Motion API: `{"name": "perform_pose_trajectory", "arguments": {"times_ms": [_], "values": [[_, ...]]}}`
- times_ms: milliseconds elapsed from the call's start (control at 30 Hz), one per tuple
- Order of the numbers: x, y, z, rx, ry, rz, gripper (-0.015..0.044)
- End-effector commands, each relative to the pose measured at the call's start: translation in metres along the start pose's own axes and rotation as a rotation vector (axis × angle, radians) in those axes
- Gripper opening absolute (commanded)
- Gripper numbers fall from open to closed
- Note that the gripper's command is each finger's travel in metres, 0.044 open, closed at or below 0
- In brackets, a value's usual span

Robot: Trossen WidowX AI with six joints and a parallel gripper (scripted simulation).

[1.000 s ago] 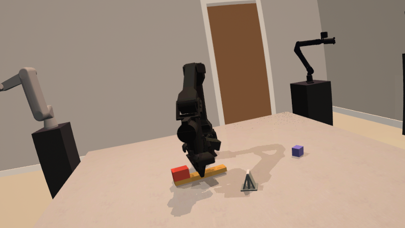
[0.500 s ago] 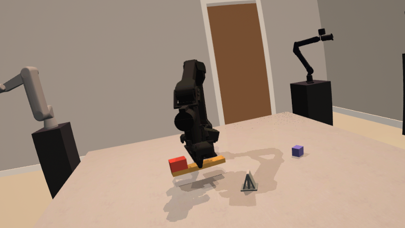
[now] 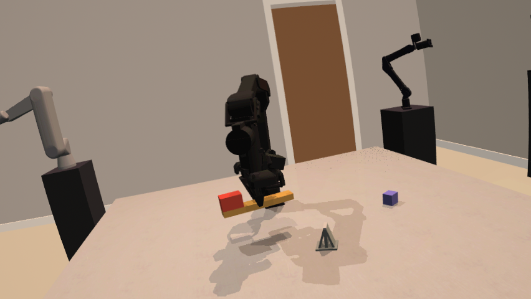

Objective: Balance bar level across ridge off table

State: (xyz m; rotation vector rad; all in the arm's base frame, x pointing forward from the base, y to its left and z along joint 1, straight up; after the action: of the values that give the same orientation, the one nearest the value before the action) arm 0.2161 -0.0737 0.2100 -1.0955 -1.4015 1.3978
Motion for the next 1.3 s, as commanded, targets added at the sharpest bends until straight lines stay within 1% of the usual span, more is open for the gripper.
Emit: {"name": "perform_pose_trajectory", "arguments": {"times_ms": [0, 233, 733, 1267], "values": [[0.001, -0.011, 0.001, -0.007, -0.005, 0.001, 0.0000], [0.002, -0.022, -0.002, -0.008, 0.009, 0.000, 0.0000], [0.015, -0.030, -0.049, -0.012, 0.155, -0.002, 0.0000], [0.039, -0.034, -0.098, -0.017, 0.307, -0.006, 0.0000]]}}
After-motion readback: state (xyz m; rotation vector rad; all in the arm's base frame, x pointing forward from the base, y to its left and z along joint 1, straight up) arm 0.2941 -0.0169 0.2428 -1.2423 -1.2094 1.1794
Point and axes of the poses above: the point midway between the two fingers, 35 mm back from their tips, its own y axis out along the fingers, its own z axis across the jaws, x = y × z, the point moved 8 cm from there along -y, back along the fingers, and after that the axes turned 8 degrees about -y, right-handed, at the moved point
